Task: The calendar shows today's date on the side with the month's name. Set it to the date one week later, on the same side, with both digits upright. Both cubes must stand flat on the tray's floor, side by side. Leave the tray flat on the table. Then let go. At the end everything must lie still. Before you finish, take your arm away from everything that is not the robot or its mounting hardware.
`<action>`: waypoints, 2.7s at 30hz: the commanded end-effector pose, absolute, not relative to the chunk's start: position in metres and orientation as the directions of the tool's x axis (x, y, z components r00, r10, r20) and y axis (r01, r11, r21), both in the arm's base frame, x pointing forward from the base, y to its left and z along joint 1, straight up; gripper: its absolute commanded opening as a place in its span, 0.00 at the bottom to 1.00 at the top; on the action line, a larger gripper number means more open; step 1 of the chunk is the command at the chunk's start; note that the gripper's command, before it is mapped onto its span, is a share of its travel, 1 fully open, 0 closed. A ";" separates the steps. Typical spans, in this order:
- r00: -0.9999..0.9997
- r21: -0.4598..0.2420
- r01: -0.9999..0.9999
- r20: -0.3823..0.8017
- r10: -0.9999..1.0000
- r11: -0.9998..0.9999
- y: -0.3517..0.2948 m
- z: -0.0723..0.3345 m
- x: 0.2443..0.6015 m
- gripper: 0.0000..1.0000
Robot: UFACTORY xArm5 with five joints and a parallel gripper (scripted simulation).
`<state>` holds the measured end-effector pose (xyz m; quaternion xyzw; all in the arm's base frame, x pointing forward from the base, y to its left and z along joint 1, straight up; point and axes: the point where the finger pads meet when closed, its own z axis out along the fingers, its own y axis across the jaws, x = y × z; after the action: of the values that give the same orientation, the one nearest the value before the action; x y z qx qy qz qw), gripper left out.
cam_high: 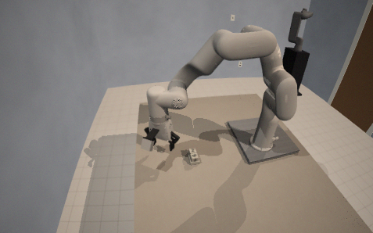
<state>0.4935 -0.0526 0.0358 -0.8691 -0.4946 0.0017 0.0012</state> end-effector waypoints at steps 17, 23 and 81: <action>0.511 -0.001 0.859 0.000 0.859 -0.511 -0.053 0.018 0.495 1.00; 0.511 -0.001 0.859 0.000 0.859 -0.511 -0.053 0.018 0.495 1.00; 0.511 -0.001 0.859 0.000 0.859 -0.511 -0.053 0.018 0.495 1.00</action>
<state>0.4937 -0.0529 0.0164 -0.8693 -0.4942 0.0019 0.0013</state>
